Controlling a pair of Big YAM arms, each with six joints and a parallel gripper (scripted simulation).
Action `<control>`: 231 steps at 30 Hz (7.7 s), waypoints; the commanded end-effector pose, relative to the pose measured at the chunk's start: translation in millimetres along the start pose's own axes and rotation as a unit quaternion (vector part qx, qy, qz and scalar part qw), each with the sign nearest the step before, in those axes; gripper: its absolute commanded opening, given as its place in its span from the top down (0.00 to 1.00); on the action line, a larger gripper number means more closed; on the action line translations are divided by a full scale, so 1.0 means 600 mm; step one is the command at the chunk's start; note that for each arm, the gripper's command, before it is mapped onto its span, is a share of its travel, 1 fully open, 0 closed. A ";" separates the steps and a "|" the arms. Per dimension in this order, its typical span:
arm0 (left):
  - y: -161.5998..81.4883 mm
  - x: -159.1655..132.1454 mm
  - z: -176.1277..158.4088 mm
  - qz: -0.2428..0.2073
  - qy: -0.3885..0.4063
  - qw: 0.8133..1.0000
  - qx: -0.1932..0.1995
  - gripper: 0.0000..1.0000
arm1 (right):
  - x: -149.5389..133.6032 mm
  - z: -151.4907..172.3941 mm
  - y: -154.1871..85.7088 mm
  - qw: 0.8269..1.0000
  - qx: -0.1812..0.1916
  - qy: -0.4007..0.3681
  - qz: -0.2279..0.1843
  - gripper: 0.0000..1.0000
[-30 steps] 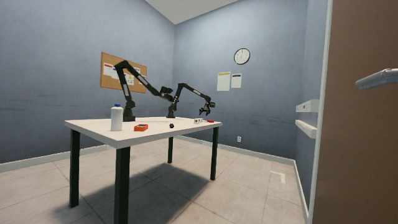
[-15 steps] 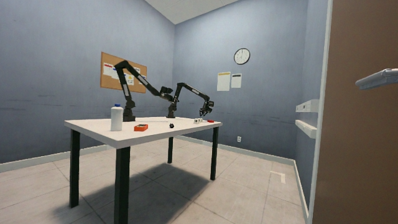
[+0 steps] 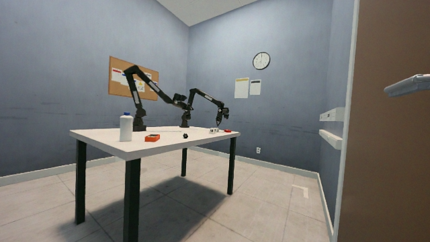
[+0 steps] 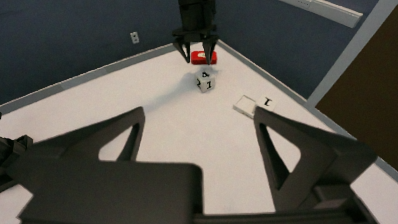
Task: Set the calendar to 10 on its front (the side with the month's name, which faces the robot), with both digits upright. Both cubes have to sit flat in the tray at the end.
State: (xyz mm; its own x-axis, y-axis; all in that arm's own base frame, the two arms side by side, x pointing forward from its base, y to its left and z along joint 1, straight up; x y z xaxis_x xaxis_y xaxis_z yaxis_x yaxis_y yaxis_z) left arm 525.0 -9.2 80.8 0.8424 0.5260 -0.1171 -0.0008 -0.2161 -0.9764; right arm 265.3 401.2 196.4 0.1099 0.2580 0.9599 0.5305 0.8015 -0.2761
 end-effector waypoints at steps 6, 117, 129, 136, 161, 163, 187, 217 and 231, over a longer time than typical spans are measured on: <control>-0.012 -0.008 -0.021 -0.042 0.199 0.979 0.031 0.31 | 0.007 0.001 0.002 1.000 0.001 -0.001 -0.003 0.00; 0.007 -0.023 -0.115 -0.038 0.237 0.965 0.102 0.60 | 0.013 0.011 0.015 1.000 -0.006 0.026 0.004 0.00; 0.044 -0.055 -0.217 -0.027 0.257 0.960 0.105 0.60 | 0.007 -0.022 0.008 0.984 -0.163 0.070 0.019 0.00; 0.015 -0.059 -0.206 -0.022 0.369 0.923 0.102 0.60 | 0.011 -0.038 0.000 0.977 -0.203 0.065 0.018 0.00; 0.052 -0.069 -0.223 0.029 0.751 0.651 0.106 0.60 | 0.012 -0.035 0.000 0.977 -0.204 0.063 0.016 0.00; 0.053 -0.068 -0.221 0.032 0.762 0.638 0.106 0.60 | -0.001 -0.041 -0.010 0.976 -0.206 0.063 0.019 0.00; -0.001 -0.080 -0.294 0.034 0.779 0.618 0.105 0.60 | -0.001 -0.041 -0.010 0.976 -0.206 0.063 0.019 0.00; 0.093 -0.071 -0.270 0.036 0.777 0.619 0.105 0.60 | -0.001 -0.041 -0.010 0.976 -0.206 0.063 0.019 0.00; 0.094 -0.057 -0.290 0.026 0.775 0.622 0.106 0.60 | -0.001 -0.041 -0.010 0.976 -0.206 0.063 0.019 0.00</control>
State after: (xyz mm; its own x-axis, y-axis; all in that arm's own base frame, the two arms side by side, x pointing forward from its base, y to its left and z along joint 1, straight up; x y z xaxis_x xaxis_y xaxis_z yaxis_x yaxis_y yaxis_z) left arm 571.1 -178.6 58.4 0.3423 -0.9395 -0.0119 -0.0112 0.0086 -0.9999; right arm 278.4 373.2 181.6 0.2347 0.2285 0.9448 0.8098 0.4917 -0.3200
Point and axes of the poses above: on each arm, the point where the finger pads meet when closed, its own y axis out along the fingers, its own z axis across the jaws, x = y × z, the point moved 1 cm from there along -y, back along the fingers, and after that the axes turned 3 degrees about -y, right-handed, at the moved point
